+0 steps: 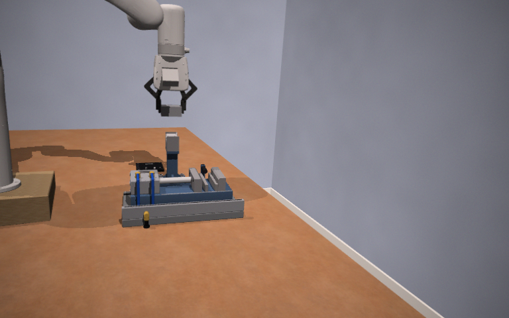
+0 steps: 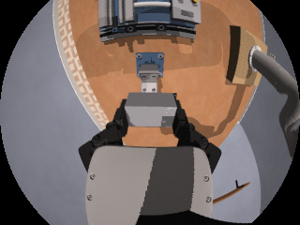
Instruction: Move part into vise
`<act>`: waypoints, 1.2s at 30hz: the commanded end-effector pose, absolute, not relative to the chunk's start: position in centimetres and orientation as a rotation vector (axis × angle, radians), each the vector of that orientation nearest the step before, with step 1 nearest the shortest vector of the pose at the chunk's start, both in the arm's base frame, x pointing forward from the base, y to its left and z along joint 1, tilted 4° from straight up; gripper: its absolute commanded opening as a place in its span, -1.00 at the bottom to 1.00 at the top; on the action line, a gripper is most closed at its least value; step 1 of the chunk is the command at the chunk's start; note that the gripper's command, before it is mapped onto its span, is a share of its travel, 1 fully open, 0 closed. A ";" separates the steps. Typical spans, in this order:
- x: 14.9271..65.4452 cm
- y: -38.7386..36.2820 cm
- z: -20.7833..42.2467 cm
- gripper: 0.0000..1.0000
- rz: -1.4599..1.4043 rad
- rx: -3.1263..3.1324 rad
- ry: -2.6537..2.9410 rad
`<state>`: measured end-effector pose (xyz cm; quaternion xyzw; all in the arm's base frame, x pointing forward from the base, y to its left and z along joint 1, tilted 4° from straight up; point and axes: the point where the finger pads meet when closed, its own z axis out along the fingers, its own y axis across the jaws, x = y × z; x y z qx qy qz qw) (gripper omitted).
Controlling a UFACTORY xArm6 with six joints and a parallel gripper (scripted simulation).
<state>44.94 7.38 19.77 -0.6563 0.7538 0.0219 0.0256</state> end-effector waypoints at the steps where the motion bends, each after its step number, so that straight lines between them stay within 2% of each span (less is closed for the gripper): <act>1: 45.2 7.2 19.9 -1.00 0.064 -2.005 2.346; 16: 46.3 4.9 19.9 -1.00 0.071 -1.789 2.520; 36: 48.7 -1.9 19.5 -1.00 0.087 -1.112 2.897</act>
